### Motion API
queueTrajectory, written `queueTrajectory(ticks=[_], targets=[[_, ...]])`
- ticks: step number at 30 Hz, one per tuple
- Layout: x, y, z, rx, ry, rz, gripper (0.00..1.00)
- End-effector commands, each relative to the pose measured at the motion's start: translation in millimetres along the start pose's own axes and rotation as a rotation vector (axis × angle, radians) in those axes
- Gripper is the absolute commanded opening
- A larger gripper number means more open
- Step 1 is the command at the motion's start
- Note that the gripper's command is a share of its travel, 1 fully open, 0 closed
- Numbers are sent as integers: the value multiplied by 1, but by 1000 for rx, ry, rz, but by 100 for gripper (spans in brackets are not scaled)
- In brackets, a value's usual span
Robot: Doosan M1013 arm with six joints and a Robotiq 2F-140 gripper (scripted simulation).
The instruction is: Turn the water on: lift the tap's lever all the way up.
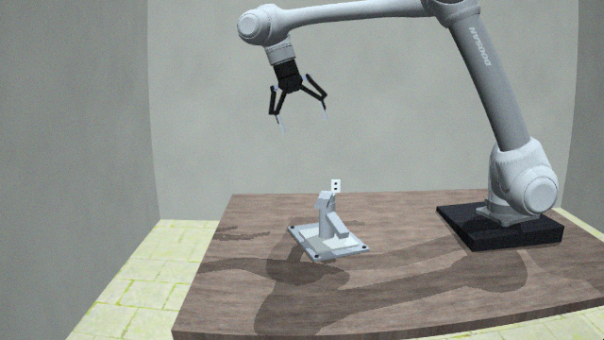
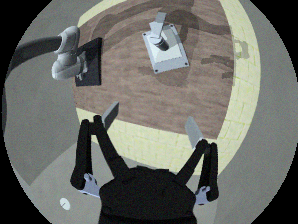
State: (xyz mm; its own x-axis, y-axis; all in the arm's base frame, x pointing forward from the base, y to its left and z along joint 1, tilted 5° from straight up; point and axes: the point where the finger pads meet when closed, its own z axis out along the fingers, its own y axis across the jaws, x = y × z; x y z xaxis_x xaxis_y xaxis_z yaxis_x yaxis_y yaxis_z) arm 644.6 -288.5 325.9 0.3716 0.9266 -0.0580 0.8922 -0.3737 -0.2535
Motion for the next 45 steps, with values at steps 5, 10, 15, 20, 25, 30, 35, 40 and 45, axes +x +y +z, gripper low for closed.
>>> queueTrajectory(ticks=[5,10,15,20,25,30,35,40,45], targets=[[0,0,0,0,0,0,100],[0,0,0,0,0,0,100],[0,0,0,0,0,0,100],[18,0,4,-18,-7,3,100],[84,-4,22,-87,-26,12,100],[142,-13,39,-148,-32,18,100],[195,-27,56,-207,-28,23,100],[239,-43,71,-256,-17,26,100],[290,-67,91,-312,5,29,100]])
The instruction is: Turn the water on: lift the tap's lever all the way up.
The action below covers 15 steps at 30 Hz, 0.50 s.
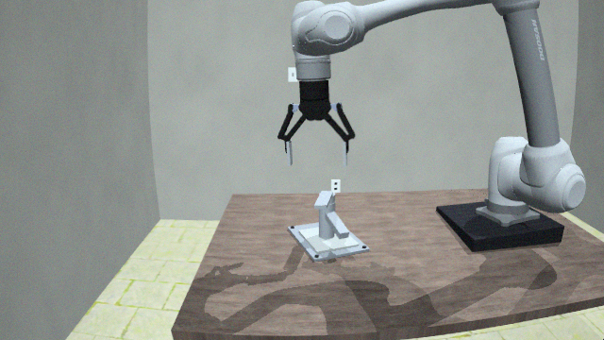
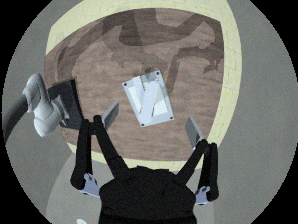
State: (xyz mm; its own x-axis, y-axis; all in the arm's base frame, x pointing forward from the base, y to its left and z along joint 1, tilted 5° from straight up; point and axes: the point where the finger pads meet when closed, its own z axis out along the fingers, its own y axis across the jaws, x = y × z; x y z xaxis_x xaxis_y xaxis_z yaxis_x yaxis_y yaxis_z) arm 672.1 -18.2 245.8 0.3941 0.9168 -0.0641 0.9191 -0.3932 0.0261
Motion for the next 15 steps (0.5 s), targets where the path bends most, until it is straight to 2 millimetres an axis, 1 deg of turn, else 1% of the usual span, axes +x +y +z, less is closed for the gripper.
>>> queueTrajectory(ticks=[1,6,7,15], targets=[[27,-16,6,-34,10,5,100],[28,-16,6,-34,10,5,100],[28,-16,6,-34,10,5,0],[28,-16,6,-34,10,5,0]])
